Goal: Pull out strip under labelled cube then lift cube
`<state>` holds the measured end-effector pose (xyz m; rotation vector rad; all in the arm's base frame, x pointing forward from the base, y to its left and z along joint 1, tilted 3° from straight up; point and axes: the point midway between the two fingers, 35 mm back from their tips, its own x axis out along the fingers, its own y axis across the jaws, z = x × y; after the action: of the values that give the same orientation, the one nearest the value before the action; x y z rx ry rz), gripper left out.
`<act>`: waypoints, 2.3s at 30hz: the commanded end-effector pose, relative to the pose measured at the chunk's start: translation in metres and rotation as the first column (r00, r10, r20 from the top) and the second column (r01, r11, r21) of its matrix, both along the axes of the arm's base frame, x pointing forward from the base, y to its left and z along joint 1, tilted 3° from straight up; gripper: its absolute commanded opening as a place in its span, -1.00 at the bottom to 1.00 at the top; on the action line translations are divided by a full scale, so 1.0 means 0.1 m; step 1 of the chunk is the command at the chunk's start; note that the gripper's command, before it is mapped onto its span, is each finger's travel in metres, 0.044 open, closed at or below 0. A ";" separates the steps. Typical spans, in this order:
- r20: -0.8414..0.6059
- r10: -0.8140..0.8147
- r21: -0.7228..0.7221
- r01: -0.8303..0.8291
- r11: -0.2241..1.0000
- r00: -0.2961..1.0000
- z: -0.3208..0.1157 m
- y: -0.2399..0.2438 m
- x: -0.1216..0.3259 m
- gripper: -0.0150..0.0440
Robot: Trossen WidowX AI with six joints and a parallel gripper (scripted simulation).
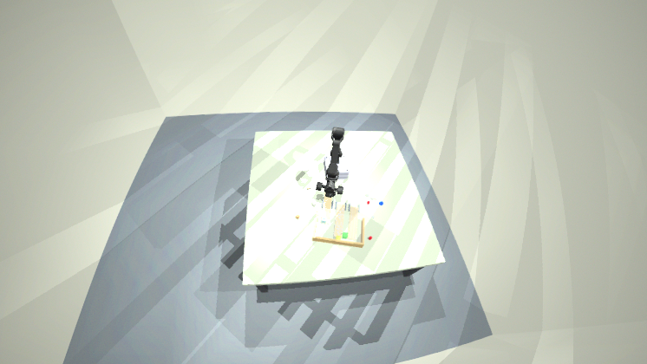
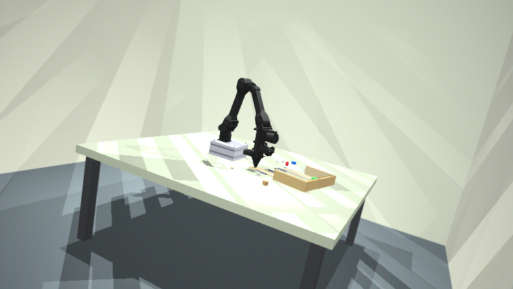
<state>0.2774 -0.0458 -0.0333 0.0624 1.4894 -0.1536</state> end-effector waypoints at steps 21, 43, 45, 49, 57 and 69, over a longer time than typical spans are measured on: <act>-0.035 0.003 0.005 -0.002 1.000 0.999 -0.07 0.05 -0.43 -0.49; -0.038 0.003 0.005 -0.002 1.000 0.999 -0.09 0.08 -0.71 -0.49; -0.038 0.003 0.005 -0.002 1.000 0.999 -0.09 0.08 -0.73 -0.49; -0.038 0.003 0.005 -0.002 1.000 0.999 -0.09 0.08 -0.78 -0.49; -0.039 0.003 0.005 -0.002 1.000 0.999 -0.10 0.09 -0.87 -0.49; -0.039 0.003 0.005 -0.002 1.000 0.999 -0.10 0.10 -0.93 -0.49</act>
<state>0.1967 -0.0378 -0.0385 0.0617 1.4937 -0.1542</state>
